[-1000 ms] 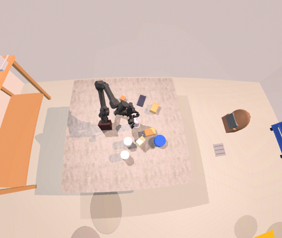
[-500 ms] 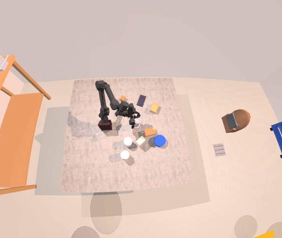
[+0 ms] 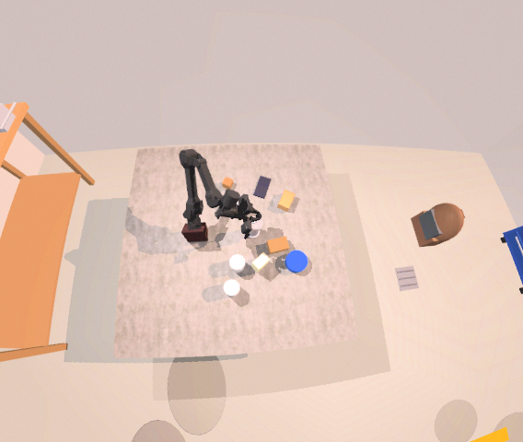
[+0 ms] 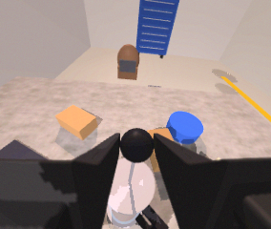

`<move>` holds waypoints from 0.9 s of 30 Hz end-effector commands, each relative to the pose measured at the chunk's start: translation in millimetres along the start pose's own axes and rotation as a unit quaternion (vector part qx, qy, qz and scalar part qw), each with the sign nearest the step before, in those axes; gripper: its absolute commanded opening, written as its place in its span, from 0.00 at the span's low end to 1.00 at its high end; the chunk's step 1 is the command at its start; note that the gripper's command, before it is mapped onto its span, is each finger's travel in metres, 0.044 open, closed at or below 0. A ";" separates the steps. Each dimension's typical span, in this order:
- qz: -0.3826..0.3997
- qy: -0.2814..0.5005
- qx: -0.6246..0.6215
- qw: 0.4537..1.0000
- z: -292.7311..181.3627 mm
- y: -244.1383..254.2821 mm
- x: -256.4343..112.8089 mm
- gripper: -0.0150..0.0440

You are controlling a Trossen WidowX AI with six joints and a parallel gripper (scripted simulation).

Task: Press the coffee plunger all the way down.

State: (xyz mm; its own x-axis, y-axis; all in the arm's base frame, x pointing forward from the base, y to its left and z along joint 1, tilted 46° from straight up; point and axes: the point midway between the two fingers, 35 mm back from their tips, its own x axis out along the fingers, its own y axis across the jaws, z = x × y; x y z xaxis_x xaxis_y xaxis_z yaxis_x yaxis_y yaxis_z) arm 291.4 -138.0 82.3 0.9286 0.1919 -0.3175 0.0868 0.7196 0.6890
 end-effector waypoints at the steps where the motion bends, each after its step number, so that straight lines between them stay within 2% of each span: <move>1: -0.002 0.025 0.018 1.000 -26.1 -1.6 8.3 0.47; 27: 0.003 0.020 0.020 1.000 -50.1 1.1 37.3 0.47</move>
State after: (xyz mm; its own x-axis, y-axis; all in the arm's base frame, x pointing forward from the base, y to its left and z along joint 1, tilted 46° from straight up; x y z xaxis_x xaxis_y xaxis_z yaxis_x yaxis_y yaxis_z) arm 309.1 -113.0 53.0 0.9355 0.1760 -0.3062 0.0895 0.7204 0.6877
